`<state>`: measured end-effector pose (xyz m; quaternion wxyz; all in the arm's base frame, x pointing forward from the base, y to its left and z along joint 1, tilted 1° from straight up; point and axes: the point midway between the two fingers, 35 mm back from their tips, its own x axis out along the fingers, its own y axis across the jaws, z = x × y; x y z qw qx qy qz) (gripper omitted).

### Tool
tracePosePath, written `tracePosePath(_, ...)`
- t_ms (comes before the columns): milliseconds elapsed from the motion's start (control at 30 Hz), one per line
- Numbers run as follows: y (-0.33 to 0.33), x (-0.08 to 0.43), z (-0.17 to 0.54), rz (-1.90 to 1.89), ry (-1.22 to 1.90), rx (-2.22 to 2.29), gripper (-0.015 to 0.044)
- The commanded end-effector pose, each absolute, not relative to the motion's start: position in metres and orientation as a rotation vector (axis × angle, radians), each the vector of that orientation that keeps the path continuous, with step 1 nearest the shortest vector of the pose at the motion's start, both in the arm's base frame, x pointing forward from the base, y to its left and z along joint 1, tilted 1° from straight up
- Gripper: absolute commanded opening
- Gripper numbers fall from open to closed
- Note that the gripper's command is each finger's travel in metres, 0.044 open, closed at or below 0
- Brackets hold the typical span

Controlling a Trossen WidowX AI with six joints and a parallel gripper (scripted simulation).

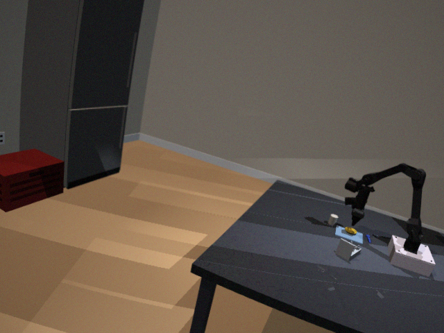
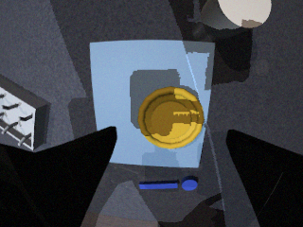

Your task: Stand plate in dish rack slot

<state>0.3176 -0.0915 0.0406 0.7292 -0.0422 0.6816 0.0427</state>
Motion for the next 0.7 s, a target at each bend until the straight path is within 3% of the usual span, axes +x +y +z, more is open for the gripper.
tracePosePath(0,-0.092,0.315,0.029,0.098,1.519,-0.097,0.04)
tracePosePath(667,-0.093,0.315,-0.003,0.098,1.519,-0.097,0.04)
